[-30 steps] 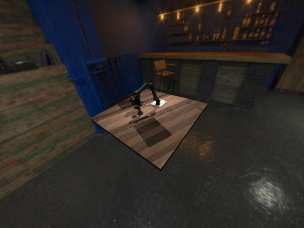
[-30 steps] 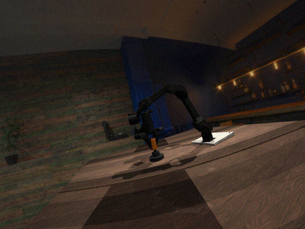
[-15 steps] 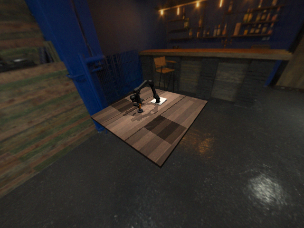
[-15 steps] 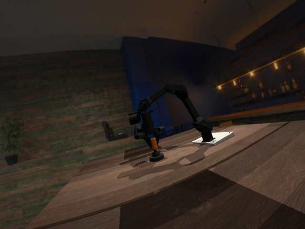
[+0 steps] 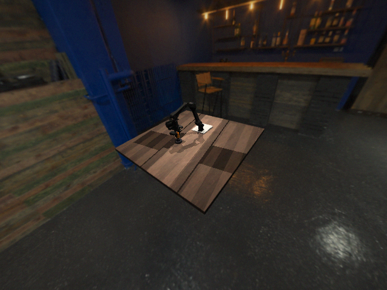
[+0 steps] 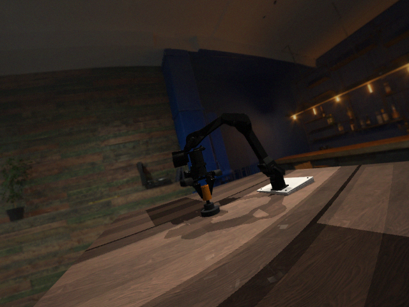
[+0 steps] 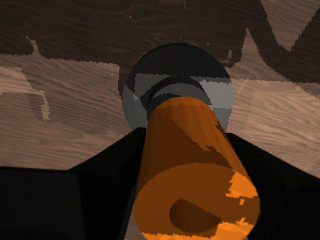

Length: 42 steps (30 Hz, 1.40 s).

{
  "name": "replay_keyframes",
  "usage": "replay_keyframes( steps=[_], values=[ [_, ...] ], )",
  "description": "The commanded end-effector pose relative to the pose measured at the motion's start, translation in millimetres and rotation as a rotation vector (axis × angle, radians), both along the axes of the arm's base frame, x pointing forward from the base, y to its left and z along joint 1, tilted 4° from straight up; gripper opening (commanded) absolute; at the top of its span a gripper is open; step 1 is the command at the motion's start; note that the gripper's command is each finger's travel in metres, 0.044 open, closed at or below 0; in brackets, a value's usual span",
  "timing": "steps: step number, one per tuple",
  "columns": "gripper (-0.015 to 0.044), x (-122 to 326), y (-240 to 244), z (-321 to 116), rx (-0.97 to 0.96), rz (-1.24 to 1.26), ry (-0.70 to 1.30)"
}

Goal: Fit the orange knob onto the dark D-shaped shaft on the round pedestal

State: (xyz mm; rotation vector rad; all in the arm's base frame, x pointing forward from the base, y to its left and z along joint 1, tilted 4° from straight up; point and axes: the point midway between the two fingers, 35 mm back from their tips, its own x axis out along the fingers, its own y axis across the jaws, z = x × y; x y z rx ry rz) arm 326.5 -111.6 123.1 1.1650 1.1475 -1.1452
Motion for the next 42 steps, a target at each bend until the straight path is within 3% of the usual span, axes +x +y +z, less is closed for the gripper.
replay_keyframes(
  steps=[1, 27, 34, 42],
  values=[
    [0.0000, 3.2, -0.7, 0.7, 0.000, -0.005, -0.008],
    [0.0000, -1.6, 0.7, 1.7, 0.000, -0.005, -0.007],
    [0.0000, -1.7, 0.6, 3.4, 0.014, -0.204, -0.017],
    [0.0000, -0.5, 0.1, 3.5, 0.015, -0.214, -0.018]
  ],
)
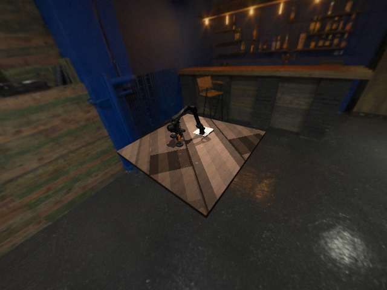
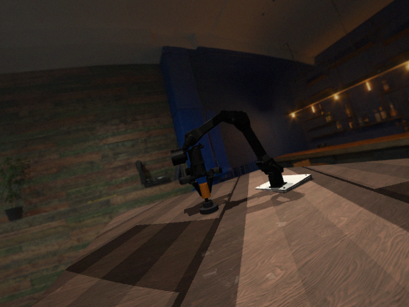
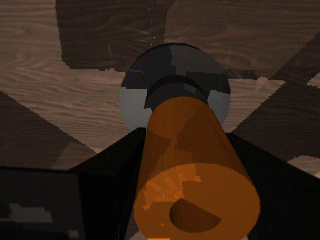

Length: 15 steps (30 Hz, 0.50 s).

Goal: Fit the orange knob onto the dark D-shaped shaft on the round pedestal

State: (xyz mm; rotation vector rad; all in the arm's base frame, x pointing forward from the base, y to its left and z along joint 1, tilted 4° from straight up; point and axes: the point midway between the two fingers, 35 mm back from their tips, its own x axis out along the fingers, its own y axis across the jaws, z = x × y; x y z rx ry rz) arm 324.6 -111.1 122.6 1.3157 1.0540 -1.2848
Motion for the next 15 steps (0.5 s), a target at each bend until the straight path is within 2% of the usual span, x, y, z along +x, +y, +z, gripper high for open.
replay_keyframes(
  steps=[1, 15],
  values=[
    [0.0000, 1.8, -0.5, 4.0, 0.000, -0.015, -0.012],
    [0.0000, 5.6, -1.4, -1.0, -0.001, -0.015, -0.012]
  ],
)
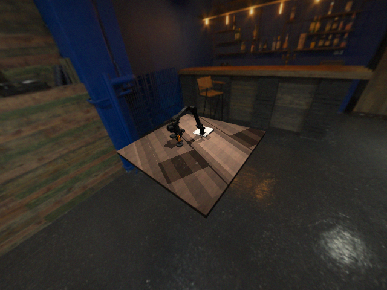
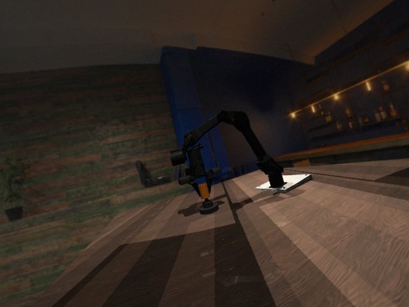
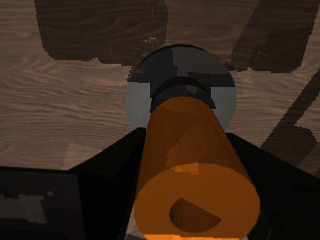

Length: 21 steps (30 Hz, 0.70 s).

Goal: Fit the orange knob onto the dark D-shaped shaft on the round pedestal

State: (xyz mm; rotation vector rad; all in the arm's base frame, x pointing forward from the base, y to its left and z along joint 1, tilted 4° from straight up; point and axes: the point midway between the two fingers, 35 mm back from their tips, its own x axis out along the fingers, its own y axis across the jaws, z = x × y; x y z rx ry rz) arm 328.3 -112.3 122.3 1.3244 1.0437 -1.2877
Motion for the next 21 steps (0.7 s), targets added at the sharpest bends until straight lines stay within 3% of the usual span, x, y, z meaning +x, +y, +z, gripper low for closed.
replay_keyframes(
  steps=[1, 21],
  values=[
    [0.0000, 2.1, -0.3, -1.0, 0.001, -0.005, -0.006],
    [0.0000, -1.4, 1.0, -1.0, 0.001, -0.005, -0.006]
  ],
)
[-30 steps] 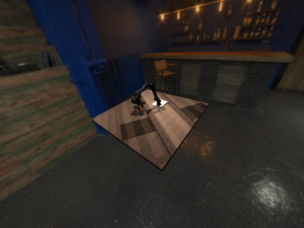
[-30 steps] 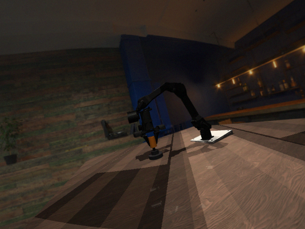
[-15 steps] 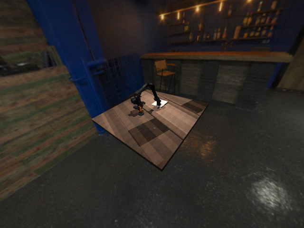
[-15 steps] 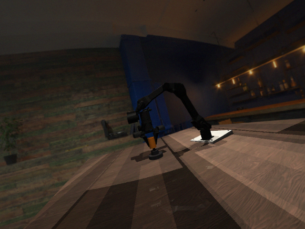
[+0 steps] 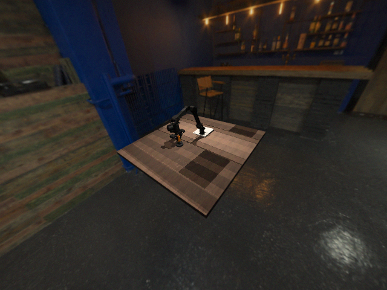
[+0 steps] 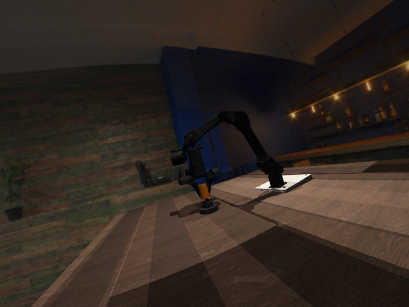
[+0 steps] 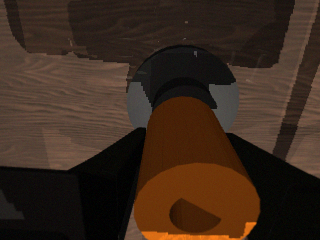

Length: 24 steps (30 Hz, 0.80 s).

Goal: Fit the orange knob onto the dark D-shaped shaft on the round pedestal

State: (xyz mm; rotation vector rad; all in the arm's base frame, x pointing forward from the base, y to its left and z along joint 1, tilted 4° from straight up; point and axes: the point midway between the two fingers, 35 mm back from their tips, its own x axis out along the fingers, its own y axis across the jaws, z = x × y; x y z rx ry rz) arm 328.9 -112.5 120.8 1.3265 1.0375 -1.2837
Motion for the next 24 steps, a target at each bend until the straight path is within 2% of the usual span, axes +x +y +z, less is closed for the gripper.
replay_keyframes(
  steps=[1, 7, 13, 24],
  values=[
    [0.0000, -2.8, 1.5, 2.1, 0.003, -0.005, 0.001],
    [0.0000, -5.2, 2.3, 4.1, 0.005, -0.030, 0.000],
    [0.0000, -5.2, 2.4, 5.6, 0.019, -0.213, -0.009],
    [0.0000, -2.7, 1.4, 5.3, 0.019, -0.213, -0.010]
  ],
)
